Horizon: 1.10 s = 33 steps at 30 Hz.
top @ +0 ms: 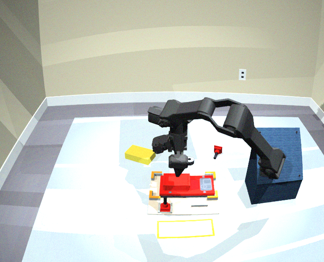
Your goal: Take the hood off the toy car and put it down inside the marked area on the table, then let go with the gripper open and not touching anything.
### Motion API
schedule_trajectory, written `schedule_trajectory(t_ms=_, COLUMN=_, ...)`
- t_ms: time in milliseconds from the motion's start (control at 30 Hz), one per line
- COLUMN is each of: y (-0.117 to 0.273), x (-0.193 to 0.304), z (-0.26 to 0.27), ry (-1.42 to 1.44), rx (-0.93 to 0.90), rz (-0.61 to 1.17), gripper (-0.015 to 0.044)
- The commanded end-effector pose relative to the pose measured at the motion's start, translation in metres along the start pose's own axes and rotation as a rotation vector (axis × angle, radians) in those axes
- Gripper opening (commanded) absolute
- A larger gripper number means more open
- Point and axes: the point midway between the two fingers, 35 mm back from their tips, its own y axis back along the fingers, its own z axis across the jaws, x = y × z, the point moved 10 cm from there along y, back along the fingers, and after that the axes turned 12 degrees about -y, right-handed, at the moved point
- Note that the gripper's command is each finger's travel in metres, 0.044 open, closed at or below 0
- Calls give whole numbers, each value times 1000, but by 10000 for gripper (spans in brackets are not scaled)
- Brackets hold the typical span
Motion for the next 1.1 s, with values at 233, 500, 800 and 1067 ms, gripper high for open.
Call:
schedule_trajectory(t_ms=233, y=-9, x=0, z=1, ry=-5, rx=-4, rz=3, gripper=440)
schedule_trajectory(t_ms=500, y=-15, x=0, z=1, ry=-5, rx=-4, rz=3, gripper=440)
schedule_trajectory(t_ms=800, y=-21, x=0, z=2, ry=-5, rx=-4, rz=3, gripper=440)
schedule_trajectory(t_ms=1067, y=-26, x=0, z=2, ry=-5, rx=-4, rz=4, gripper=440)
